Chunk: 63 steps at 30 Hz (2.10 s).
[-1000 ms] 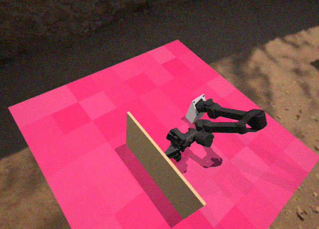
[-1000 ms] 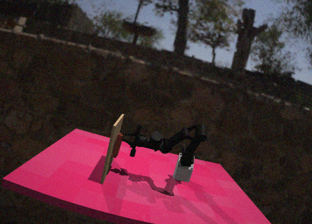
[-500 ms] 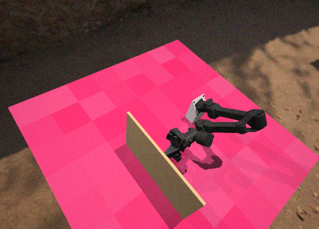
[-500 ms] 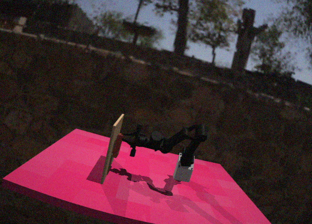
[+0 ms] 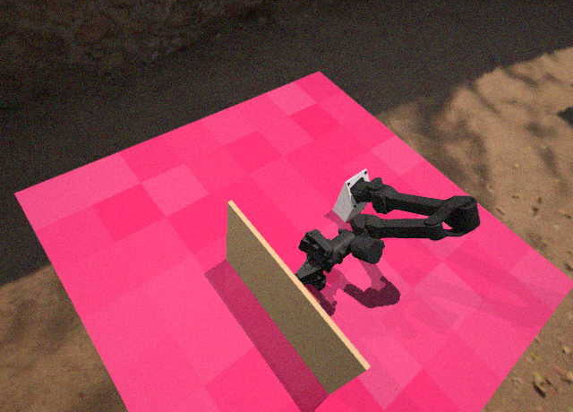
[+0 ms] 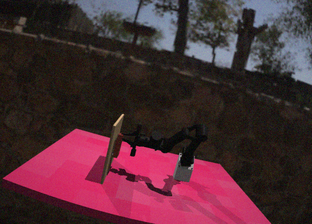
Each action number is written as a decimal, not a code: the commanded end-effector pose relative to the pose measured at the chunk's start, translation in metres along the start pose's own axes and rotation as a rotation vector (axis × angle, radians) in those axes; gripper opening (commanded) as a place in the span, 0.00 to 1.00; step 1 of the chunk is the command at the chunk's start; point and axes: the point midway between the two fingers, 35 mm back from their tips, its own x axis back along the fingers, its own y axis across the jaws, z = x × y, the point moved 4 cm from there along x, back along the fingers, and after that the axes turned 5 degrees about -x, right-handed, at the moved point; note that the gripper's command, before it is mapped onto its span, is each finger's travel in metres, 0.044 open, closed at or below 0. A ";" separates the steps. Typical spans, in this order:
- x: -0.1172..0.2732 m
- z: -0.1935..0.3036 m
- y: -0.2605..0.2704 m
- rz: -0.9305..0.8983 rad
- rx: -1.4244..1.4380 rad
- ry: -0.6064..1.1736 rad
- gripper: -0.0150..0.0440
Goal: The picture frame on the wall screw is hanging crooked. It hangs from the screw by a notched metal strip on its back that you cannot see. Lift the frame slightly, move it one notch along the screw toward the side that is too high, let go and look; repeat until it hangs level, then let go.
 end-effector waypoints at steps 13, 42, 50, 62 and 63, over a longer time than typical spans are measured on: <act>0.000 0.000 0.008 -0.011 0.003 -0.001 0.25; 0.000 0.001 0.009 -0.011 0.003 -0.001 0.25; 0.000 0.002 0.009 -0.011 0.003 -0.001 0.25; 0.000 0.004 0.010 -0.011 0.003 0.000 0.25; 0.000 0.004 0.010 -0.011 0.003 0.000 0.25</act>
